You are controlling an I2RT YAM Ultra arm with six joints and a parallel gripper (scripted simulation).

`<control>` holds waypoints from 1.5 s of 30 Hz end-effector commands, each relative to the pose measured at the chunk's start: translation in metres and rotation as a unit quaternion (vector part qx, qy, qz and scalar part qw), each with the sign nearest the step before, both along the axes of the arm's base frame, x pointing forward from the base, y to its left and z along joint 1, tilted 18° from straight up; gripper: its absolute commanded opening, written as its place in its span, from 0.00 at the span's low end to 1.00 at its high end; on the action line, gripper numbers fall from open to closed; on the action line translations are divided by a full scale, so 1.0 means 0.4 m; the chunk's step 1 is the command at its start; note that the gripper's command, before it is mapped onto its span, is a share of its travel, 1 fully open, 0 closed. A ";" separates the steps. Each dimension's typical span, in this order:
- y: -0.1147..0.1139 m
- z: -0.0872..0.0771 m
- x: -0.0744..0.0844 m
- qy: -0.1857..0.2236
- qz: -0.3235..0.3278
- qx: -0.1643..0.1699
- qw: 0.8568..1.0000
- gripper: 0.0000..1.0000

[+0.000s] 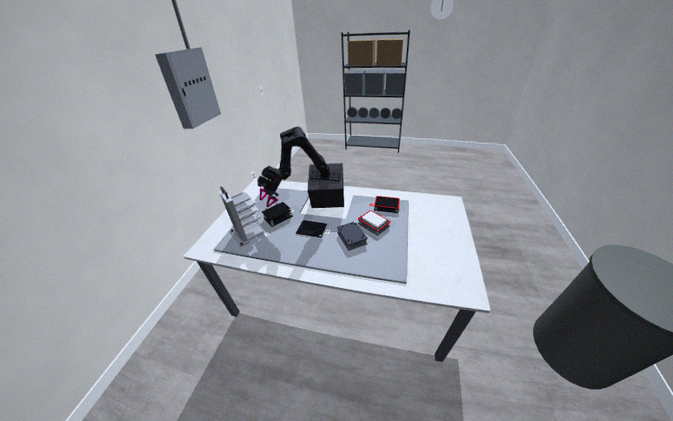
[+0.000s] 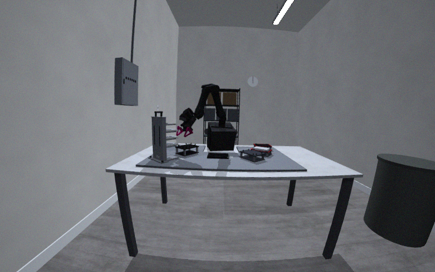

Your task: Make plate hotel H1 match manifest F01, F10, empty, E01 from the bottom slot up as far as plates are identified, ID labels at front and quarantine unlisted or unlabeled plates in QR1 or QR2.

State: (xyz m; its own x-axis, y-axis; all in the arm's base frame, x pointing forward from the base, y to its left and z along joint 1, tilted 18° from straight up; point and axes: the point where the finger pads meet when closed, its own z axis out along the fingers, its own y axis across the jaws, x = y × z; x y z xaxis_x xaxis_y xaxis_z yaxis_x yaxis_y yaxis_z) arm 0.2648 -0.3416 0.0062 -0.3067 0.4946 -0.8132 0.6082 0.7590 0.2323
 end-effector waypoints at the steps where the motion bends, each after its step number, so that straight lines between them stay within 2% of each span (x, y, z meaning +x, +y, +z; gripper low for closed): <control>1: -0.007 0.010 0.001 -0.003 -0.002 -0.006 1.000 1.00; 17: -0.007 0.010 0.001 -0.003 -0.002 -0.006 1.000 1.00; 34: 0.033 -0.003 -0.045 -0.003 -0.001 -0.005 1.000 1.00; 45: 0.038 -0.048 -0.035 -0.003 -0.001 -0.005 1.000 1.00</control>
